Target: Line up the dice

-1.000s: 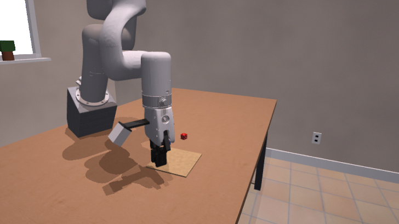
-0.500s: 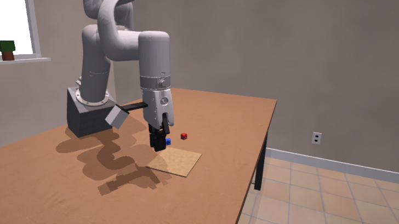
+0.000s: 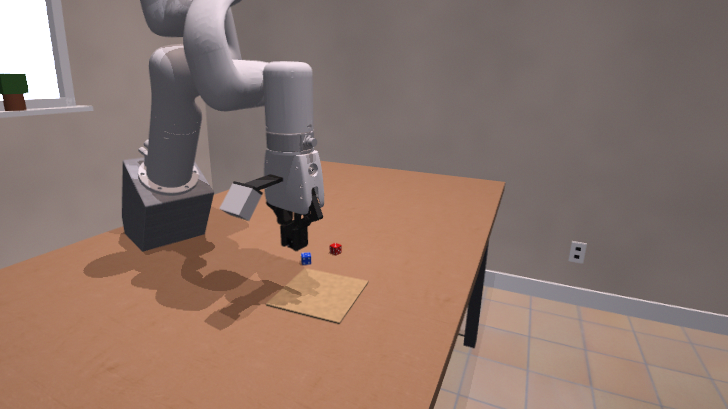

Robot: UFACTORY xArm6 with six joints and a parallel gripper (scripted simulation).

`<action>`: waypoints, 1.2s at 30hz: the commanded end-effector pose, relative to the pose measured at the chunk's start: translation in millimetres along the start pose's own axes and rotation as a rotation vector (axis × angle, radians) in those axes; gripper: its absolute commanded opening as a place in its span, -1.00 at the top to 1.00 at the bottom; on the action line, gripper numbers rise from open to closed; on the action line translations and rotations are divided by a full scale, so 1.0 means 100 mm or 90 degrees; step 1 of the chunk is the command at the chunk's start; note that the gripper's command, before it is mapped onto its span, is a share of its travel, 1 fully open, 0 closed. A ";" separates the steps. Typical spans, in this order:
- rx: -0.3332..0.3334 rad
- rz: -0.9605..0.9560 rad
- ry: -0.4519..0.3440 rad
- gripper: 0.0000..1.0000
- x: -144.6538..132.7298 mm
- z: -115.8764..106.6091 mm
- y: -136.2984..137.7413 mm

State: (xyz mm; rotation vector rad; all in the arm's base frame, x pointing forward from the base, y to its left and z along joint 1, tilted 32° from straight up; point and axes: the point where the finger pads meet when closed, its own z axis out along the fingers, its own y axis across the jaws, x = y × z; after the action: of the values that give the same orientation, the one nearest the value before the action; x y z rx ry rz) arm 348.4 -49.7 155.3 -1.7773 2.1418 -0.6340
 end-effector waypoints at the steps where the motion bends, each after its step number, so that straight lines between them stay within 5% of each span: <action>1: 0.011 -0.065 0.016 0.69 -0.22 -0.07 0.20; 20: 0.011 -0.067 0.016 0.69 -0.23 -0.05 0.21; 36: 0.011 -0.067 0.016 0.69 -0.23 0.24 0.20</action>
State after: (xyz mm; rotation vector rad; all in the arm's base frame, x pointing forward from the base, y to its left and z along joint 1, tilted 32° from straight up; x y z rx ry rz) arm 341.4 -26.1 129.0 -1.8965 2.0644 -0.6890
